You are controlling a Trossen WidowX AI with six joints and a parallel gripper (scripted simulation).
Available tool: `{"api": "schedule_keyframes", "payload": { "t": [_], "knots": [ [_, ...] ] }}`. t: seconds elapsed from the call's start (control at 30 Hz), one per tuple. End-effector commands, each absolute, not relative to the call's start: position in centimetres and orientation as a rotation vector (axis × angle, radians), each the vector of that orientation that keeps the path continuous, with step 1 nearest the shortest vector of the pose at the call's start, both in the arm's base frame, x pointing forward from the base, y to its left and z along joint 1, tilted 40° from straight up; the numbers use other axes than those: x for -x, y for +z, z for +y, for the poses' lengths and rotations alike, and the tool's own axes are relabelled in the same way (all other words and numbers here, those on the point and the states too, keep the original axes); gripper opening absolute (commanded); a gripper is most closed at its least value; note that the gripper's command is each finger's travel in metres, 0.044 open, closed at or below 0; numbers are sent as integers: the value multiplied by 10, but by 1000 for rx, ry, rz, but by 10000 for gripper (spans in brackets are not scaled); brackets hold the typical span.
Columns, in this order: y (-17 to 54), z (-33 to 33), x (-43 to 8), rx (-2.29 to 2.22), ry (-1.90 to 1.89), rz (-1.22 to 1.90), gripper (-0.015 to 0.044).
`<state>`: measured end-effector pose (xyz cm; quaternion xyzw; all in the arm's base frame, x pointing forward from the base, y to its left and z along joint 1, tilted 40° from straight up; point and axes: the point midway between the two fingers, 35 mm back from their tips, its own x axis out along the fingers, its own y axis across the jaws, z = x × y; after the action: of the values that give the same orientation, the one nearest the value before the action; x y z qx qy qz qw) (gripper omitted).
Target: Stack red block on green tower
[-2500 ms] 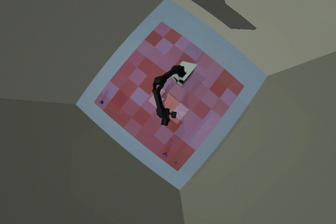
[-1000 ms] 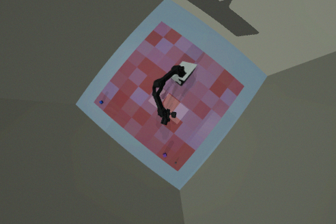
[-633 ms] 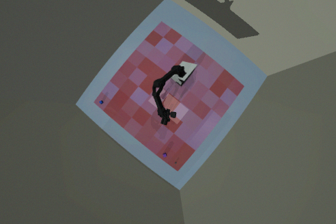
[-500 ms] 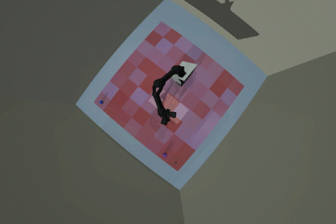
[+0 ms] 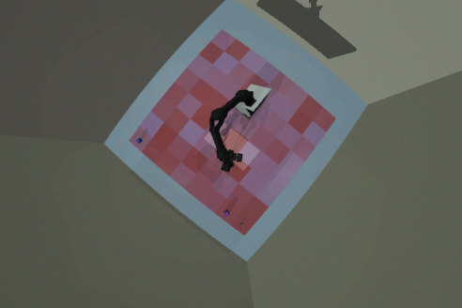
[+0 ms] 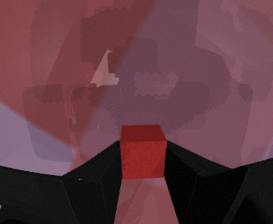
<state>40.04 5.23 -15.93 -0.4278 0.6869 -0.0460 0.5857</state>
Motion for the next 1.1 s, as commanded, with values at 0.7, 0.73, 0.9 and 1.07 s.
{"api": "schedule_keyframes", "payload": {
  "t": [0.7, 0.73, 0.9, 1.07],
  "knots": [
    [-72, 128, -395, 997, -101, 1589, 0],
    [-72, 128, -395, 997, -101, 1589, 0],
    [-73, 127, -395, 998, -101, 1588, 0],
    [-61, 116, -398, 997, -99, 1589, 0]
  ]
}}
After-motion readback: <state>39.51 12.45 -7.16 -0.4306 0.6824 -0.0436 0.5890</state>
